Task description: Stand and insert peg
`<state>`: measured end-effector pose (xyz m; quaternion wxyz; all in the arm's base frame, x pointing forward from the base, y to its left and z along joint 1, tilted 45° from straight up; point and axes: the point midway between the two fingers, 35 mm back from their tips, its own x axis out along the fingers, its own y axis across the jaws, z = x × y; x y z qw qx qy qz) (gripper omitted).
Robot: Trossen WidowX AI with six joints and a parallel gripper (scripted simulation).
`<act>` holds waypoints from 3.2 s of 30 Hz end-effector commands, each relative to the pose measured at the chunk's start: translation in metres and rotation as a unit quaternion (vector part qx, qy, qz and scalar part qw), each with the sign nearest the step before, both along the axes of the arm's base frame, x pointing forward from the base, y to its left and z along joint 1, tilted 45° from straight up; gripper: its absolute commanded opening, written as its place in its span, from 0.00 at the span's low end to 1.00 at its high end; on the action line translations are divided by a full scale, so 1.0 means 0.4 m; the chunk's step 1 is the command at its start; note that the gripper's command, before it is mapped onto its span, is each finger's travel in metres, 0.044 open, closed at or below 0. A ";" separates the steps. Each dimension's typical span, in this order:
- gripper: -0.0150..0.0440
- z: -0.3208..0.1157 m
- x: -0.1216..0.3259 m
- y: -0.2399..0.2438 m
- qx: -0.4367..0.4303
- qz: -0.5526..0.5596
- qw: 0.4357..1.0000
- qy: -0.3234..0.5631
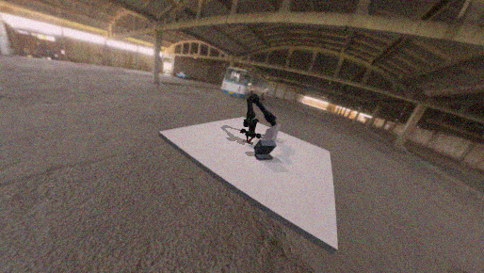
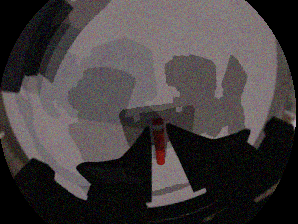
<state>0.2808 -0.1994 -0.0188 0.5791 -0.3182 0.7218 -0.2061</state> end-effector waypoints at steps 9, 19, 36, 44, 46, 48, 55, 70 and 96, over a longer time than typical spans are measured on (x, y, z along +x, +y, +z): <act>0.34 0.000 -0.001 -0.001 -0.001 0.001 1.000 0.001; 0.34 0.008 -0.004 0.007 0.007 0.020 1.000 -0.021; 0.34 0.028 -0.017 0.022 0.023 0.069 0.995 -0.073; 0.34 0.037 -0.024 0.028 0.031 0.092 0.990 -0.097; 0.34 0.039 -0.026 0.030 0.033 0.098 0.989 -0.103; 0.34 0.041 -0.028 0.031 0.035 0.104 0.988 -0.110; 0.34 0.049 -0.036 0.036 0.041 0.124 0.983 -0.131; 0.34 0.064 -0.053 0.045 0.055 0.167 0.969 -0.175; 0.34 0.087 -0.089 0.056 0.079 0.239 0.935 -0.251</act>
